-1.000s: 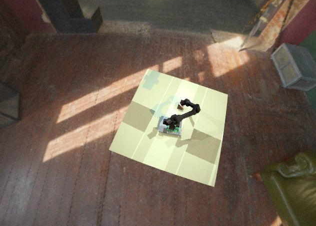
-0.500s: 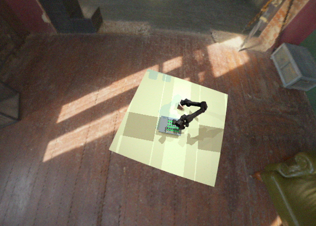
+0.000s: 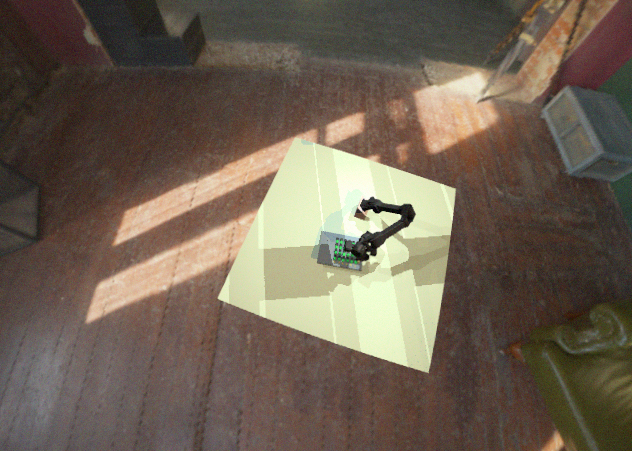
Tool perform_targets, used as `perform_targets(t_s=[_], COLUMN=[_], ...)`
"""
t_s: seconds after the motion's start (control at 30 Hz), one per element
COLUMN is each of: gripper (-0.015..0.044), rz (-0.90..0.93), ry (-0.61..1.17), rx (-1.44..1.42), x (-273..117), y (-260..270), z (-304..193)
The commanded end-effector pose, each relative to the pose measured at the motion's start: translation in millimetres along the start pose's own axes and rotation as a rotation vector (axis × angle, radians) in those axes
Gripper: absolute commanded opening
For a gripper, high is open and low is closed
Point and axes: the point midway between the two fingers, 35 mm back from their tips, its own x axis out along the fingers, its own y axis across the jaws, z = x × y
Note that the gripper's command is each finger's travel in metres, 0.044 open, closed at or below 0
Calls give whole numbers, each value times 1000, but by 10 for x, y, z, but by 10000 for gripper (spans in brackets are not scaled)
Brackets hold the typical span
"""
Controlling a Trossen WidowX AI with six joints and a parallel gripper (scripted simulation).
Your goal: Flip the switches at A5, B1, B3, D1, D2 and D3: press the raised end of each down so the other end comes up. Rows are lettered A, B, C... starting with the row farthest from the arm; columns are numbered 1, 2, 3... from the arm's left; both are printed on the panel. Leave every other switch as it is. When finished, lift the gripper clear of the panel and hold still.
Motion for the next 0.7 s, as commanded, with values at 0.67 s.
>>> perform_targets(t_s=[0.67], gripper=[0], rz=[4], ry=[5], rx=[11], x=[271], y=[-4], z=[-19])
